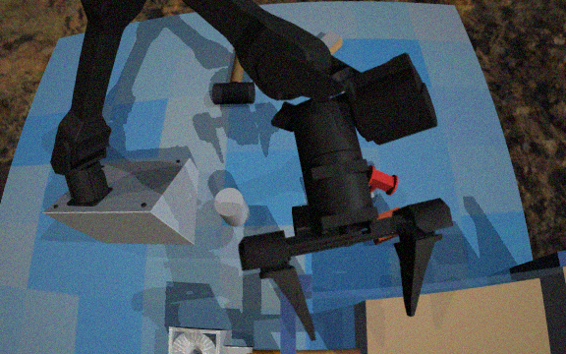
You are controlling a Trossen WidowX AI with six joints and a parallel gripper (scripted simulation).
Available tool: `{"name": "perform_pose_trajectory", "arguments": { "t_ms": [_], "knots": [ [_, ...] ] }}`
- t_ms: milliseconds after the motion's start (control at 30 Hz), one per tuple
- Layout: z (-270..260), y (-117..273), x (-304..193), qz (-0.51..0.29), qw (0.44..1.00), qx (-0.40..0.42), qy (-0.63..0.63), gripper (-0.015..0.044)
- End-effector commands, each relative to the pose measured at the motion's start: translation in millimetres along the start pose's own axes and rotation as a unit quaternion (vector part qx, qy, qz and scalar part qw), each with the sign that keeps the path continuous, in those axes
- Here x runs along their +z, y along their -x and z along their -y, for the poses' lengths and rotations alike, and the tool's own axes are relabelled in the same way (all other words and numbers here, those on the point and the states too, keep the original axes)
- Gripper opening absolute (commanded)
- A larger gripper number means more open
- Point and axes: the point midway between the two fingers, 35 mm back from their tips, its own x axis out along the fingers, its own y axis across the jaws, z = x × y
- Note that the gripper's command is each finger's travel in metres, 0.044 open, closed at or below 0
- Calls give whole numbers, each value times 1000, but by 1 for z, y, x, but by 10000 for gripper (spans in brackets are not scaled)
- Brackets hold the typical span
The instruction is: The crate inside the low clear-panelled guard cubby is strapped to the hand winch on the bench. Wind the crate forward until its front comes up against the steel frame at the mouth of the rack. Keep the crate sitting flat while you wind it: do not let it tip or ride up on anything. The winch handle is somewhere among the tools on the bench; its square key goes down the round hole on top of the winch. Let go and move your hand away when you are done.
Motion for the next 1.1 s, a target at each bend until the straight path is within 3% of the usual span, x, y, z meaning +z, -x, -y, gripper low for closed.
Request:
{"name": "perform_pose_trajectory", "arguments": {
  "t_ms": [0, 367, 600, 800, 1067],
  "knots": [
    [30, 16, 74, 164, 971, -24, -170, 440],
    [51, 67, 176, 384, 838, 93, -378, 440],
    [53, 115, 231, 470, 700, 247, -477, 440],
    [52, 158, 265, 489, 568, 399, -529, 440],
    [52, 160, 267, 489, 561, 407, -530, 440]
  ]
}}
